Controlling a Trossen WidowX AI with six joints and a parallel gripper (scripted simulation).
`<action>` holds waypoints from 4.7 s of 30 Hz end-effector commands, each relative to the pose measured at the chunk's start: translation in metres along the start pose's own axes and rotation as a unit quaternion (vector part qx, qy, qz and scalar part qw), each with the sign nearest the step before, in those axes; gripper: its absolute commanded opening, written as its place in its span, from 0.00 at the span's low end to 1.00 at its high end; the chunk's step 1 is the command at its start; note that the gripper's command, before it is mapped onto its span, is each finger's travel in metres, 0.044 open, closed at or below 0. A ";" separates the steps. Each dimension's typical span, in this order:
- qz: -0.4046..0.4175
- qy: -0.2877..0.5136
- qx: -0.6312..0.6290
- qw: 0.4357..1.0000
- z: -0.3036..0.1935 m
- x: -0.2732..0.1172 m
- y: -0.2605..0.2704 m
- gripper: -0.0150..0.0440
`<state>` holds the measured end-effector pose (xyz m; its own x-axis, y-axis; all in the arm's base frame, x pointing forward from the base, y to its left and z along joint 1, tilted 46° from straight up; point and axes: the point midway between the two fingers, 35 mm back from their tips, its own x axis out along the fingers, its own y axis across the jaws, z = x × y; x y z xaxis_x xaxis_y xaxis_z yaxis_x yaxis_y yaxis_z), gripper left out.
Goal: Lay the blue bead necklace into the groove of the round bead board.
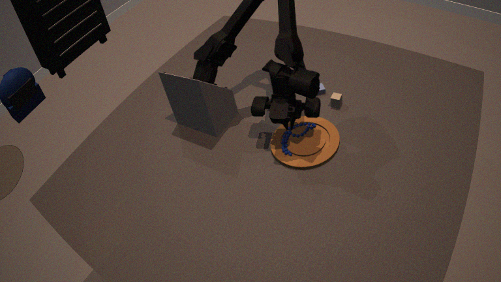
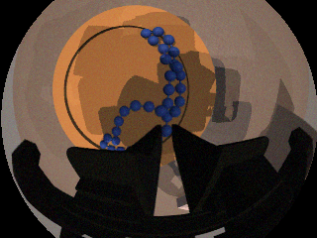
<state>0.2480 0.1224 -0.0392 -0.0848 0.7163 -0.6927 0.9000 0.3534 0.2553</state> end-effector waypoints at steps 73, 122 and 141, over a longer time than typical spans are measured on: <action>0.002 -0.003 -0.694 0.720 -0.001 -0.019 0.025 0.46; -0.001 -0.006 -0.983 0.185 -0.003 -0.012 0.051 0.46; -0.001 -0.004 -0.983 0.184 -0.003 0.006 0.051 0.25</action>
<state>0.2914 0.1468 -0.0282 -0.0774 0.7167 -0.6931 -0.9943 -0.1063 0.0011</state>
